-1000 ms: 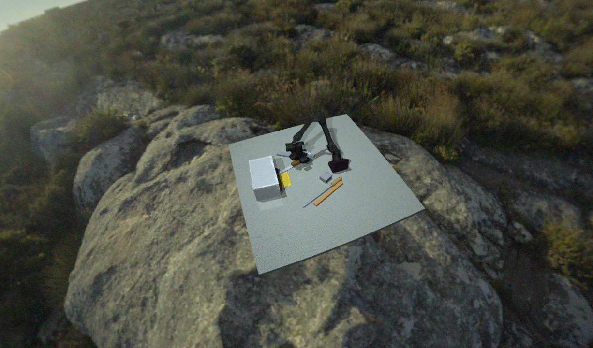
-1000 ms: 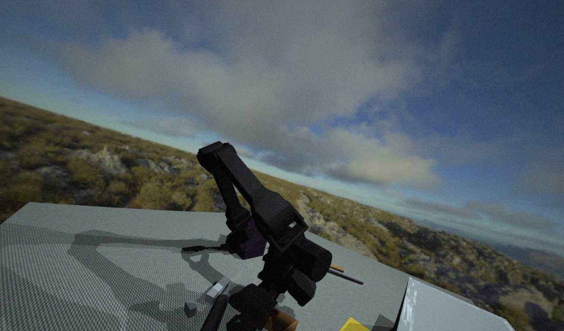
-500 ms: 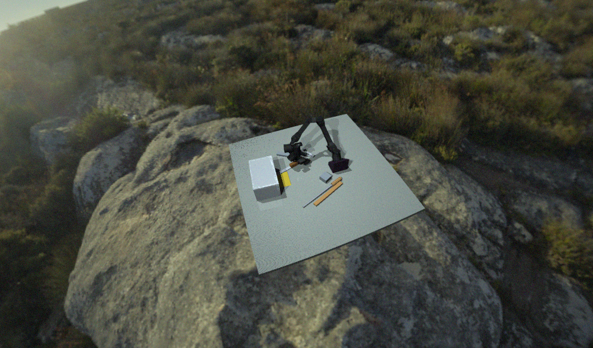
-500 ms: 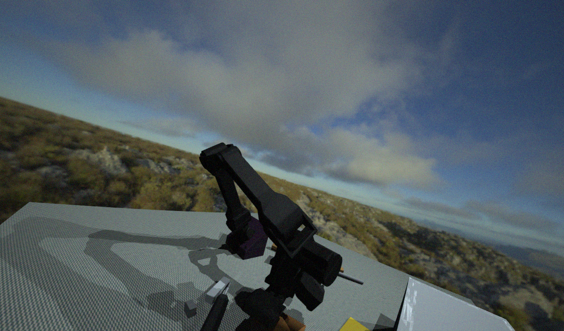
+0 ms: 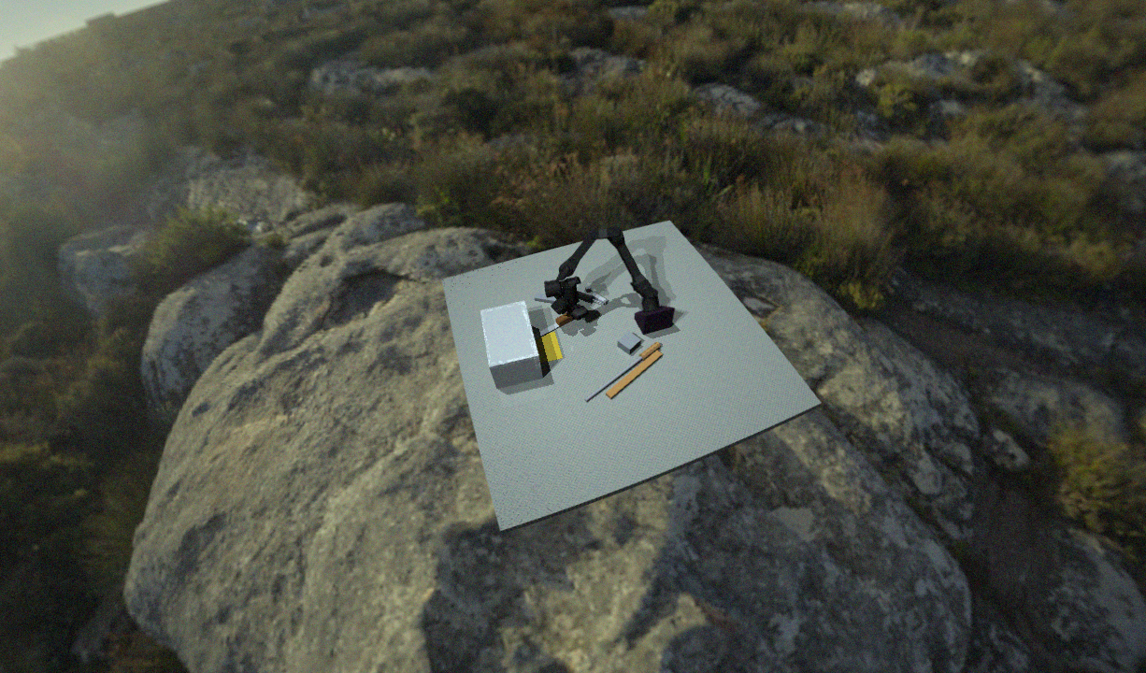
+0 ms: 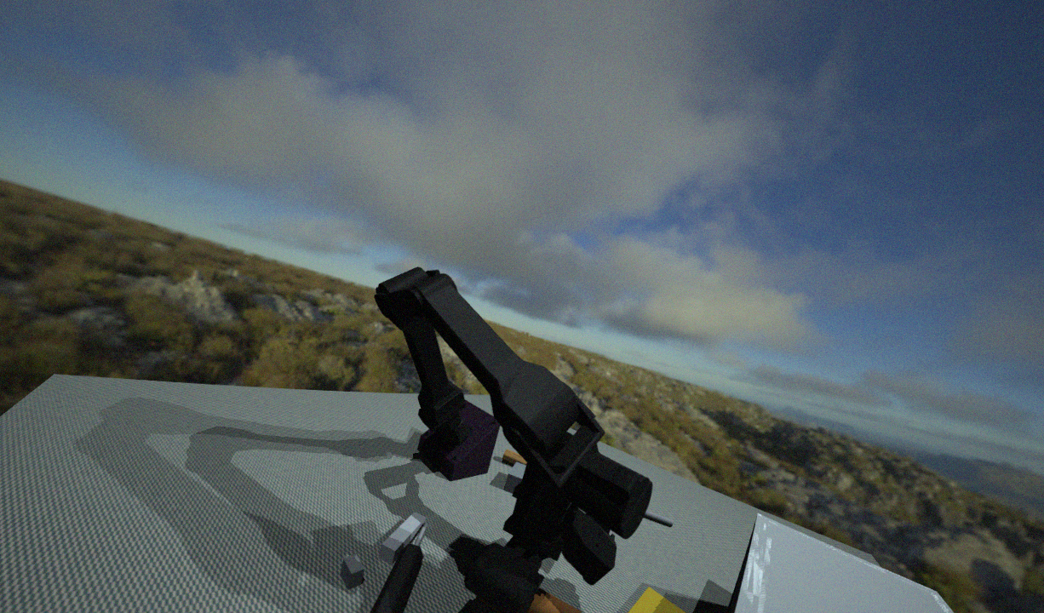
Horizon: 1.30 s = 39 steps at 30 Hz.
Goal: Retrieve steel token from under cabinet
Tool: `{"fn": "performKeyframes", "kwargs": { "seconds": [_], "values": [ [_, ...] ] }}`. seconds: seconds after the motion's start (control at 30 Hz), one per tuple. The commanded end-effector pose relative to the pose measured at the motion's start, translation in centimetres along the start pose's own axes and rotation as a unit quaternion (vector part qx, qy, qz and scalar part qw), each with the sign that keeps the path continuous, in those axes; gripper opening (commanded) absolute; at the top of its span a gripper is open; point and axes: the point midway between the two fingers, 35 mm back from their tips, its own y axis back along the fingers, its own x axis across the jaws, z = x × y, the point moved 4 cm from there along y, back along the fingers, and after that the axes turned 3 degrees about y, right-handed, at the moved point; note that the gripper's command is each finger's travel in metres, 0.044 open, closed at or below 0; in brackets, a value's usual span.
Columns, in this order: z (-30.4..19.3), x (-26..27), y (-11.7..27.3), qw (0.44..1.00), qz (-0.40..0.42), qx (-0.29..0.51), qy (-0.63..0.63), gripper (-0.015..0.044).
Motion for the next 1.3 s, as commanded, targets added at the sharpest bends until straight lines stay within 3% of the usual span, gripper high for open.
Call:
{"fn": "performKeyframes", "kwargs": {
  "seconds": [0.0, 1.27],
  "values": [
    [0.7, -0.1, 0.0, 1.000, -0.001, -0.001, -0.003, 0.0000],
    [4.7, -0.4, 0.1, 1.000, -0.001, -0.002, -0.004, 0.0000]
  ]
}}
